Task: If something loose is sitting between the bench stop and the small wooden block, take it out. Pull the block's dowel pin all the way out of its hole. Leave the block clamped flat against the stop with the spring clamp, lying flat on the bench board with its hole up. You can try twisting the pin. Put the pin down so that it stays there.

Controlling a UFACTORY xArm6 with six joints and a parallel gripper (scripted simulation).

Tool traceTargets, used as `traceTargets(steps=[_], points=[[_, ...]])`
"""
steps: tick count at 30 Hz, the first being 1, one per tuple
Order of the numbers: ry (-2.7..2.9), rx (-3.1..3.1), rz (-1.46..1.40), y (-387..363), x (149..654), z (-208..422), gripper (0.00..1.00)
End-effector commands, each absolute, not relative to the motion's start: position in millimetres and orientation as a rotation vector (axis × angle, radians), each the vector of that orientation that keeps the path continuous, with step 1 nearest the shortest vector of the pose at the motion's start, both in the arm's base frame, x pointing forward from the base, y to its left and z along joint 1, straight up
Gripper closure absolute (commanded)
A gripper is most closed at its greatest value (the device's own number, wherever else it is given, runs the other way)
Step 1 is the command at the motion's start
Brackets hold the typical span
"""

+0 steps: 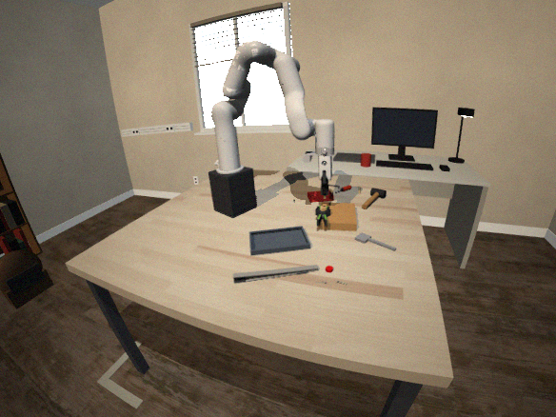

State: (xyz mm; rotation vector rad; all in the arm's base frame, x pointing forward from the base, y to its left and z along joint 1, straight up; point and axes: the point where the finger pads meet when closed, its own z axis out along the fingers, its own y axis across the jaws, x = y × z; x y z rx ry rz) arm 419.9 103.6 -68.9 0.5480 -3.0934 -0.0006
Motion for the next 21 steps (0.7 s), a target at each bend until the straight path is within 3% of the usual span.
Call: traceTargets(steps=[1,5,13,21], points=[[-3.097,0.551,-0.001,133.4,412.7,-67.6,1.00],[-3.097,0.551,-0.001,161.2,402.0,-67.6,1.00],[-3.096,0.551,-0.003,271.1,334.8,-67.6,1.00],[-3.096,0.551,-0.003,290.1,317.8,-67.6,1.00]])
